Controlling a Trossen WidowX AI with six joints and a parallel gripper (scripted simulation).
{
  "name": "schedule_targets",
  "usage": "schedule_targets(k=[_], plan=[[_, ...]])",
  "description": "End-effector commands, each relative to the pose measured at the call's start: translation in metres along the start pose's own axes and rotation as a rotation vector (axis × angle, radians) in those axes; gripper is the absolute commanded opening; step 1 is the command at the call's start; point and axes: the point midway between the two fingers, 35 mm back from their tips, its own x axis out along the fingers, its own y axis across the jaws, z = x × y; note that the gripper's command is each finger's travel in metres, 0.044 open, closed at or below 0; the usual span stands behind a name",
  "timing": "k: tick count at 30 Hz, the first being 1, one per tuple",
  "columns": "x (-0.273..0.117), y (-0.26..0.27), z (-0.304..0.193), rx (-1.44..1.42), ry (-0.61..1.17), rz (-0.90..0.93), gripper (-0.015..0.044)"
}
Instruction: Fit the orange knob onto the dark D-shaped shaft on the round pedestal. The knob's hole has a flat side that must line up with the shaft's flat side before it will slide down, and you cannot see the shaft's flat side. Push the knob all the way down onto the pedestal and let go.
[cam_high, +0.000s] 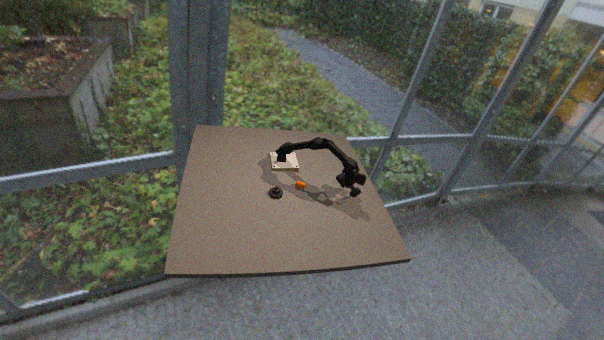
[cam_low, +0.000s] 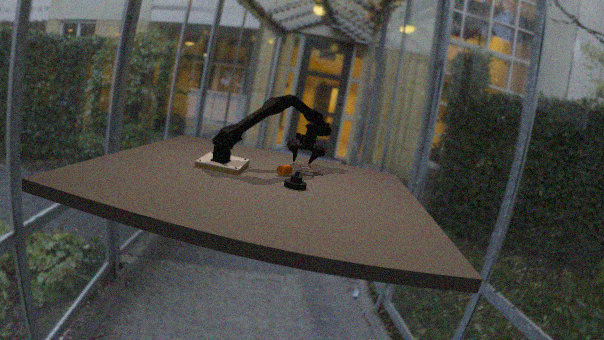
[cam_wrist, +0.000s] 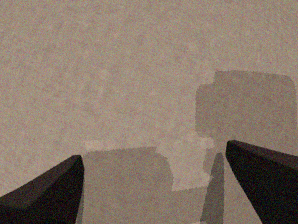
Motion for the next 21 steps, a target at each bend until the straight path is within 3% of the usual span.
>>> schedule_targets(k=[1,11,21], plan=[[-0.004,0.0,-0.001,0.004,0.001,-0.003,0.0426],[-0.174,0.023,-0.057,0.209,0.044,-0.173,0.044],[-0.318,0.128,-0.123,0.459,0.105,-0.365,0.044]])
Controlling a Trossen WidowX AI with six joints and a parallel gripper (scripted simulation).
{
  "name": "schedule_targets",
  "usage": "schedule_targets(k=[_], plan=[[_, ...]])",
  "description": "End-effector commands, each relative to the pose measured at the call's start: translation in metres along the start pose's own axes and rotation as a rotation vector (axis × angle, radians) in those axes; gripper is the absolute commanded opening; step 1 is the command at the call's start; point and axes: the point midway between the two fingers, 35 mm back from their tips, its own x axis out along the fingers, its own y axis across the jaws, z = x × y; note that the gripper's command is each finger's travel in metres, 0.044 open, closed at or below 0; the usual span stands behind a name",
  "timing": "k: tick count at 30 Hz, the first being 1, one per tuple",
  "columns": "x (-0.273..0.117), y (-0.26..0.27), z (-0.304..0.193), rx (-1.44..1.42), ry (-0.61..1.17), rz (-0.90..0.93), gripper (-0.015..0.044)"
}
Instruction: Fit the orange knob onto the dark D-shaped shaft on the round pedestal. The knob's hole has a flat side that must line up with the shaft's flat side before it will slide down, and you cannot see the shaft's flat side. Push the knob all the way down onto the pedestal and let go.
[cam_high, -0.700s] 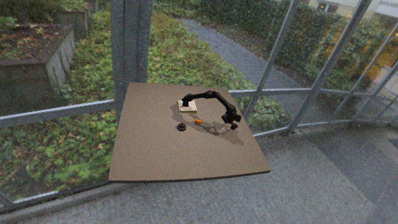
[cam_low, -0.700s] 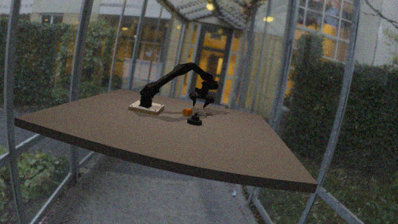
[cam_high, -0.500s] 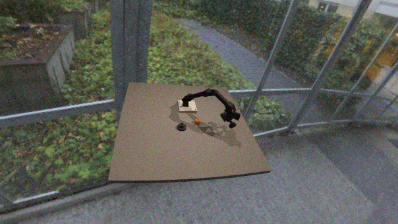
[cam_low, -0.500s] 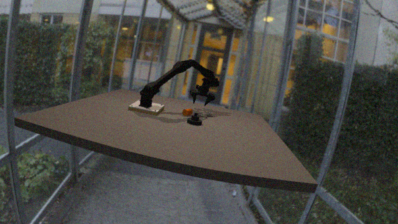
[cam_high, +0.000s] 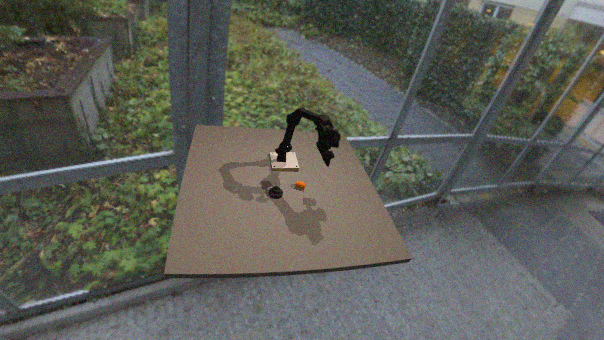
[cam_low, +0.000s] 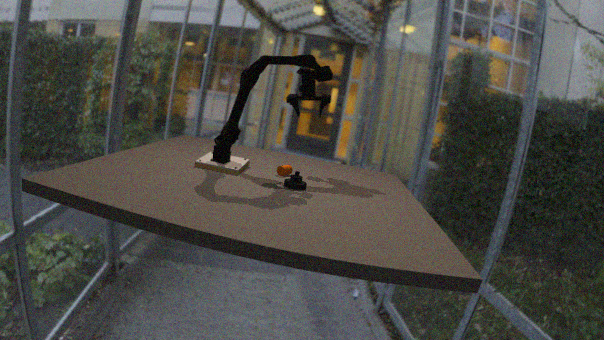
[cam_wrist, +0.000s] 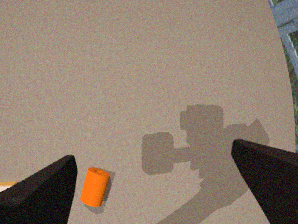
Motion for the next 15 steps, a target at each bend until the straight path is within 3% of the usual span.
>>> schedule_targets(k=[1,5,15], plan=[[-0.042,0.021,-0.037,0.088,0.033,-0.054,0.044],[-0.072,0.04,-0.062,0.15,0.051,-0.101,0.044],[-0.061,0.038,-0.064,0.165,0.064,-0.09,0.044]])
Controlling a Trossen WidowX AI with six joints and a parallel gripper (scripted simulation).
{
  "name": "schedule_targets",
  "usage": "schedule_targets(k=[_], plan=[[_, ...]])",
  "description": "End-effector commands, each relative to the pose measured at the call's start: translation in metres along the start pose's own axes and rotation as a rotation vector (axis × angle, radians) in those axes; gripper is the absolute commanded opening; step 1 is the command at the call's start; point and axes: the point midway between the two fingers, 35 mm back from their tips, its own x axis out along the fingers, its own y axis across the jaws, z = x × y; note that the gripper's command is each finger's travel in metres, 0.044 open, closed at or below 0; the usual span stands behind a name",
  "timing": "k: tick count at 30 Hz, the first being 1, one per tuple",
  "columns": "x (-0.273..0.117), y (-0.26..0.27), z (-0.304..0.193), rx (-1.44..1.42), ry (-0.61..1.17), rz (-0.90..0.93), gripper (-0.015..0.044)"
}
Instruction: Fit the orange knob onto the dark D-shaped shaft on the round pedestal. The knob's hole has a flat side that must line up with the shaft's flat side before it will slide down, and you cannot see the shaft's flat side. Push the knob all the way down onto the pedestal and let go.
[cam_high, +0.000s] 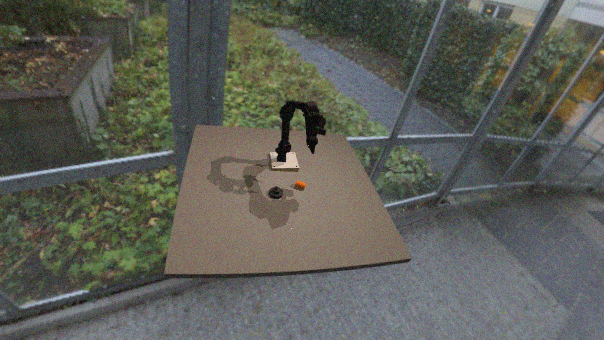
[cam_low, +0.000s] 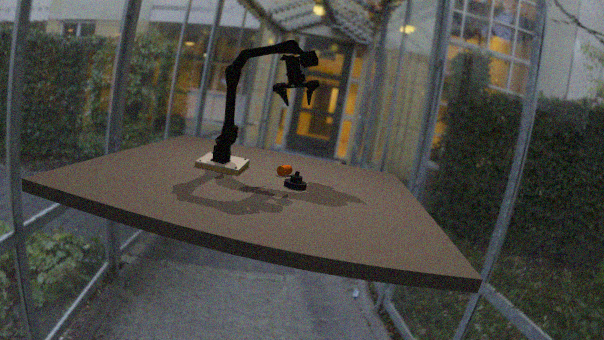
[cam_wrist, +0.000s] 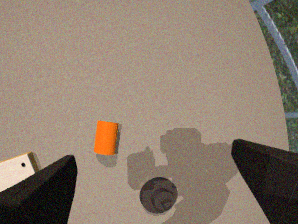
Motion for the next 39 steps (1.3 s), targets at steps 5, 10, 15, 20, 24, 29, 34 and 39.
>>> schedule_targets(k=[5,10,15,20,24,29,34,39], plan=[[0.09,0.001,-0.012,0.114,0.131,0.087,0.044],[0.168,0.023,-0.038,0.207,0.256,0.155,0.044],[0.203,0.041,-0.055,0.25,0.322,0.184,0.044],[0.214,0.043,-0.059,0.25,0.322,0.184,0.044],[0.226,0.046,-0.062,0.25,0.322,0.184,0.044],[0.23,0.047,-0.063,0.25,0.322,0.184,0.044],[0.238,0.048,-0.065,0.25,0.322,0.184,0.044],[0.245,0.05,-0.068,0.25,0.323,0.184,0.044]])
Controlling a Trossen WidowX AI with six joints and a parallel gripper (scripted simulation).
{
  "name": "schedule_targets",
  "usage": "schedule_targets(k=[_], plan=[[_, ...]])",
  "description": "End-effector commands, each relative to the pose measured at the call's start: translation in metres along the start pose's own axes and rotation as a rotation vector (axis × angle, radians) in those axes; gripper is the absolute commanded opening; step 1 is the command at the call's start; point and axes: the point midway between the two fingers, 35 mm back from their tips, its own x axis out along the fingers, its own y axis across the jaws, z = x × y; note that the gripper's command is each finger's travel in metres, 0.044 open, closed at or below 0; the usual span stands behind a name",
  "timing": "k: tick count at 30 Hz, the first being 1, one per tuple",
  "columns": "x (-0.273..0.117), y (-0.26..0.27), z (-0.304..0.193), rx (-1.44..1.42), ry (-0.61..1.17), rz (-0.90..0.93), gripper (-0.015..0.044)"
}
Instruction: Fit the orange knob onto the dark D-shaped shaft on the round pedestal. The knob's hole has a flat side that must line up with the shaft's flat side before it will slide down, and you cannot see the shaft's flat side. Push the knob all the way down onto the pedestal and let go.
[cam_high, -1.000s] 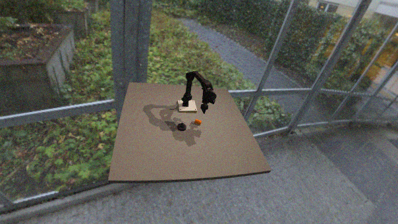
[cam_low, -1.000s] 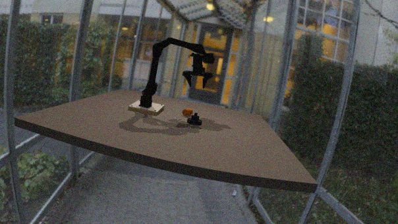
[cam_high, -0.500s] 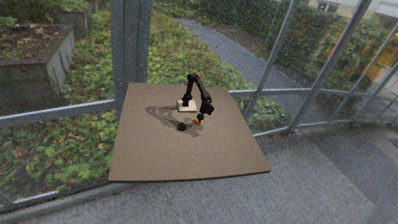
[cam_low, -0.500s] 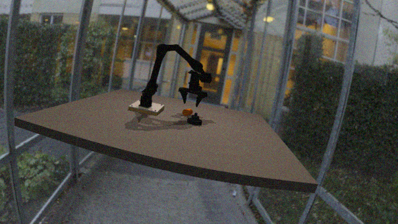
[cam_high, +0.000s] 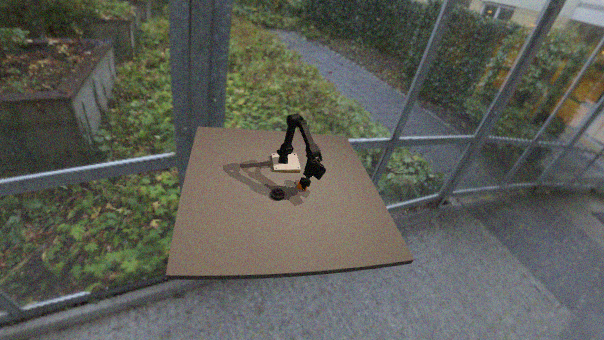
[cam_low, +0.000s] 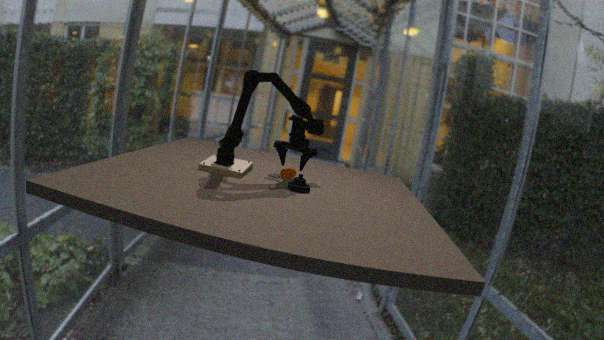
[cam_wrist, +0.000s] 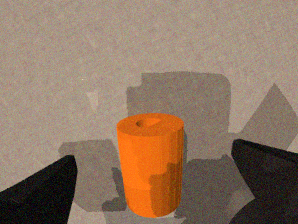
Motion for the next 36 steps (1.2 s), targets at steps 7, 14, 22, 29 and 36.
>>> schedule_targets(k=[7,14,22,29,36], plan=[[0.017,0.001,-0.002,0.001,0.009,0.001,0.044],[0.028,0.001,-0.003,0.001,0.009,0.001,0.044],[0.031,0.001,-0.003,0.0,0.009,0.001,0.0309],[0.031,0.001,-0.003,0.0,0.009,0.001,0.024],[0.031,0.001,-0.003,0.0,0.009,0.001,0.0207]])
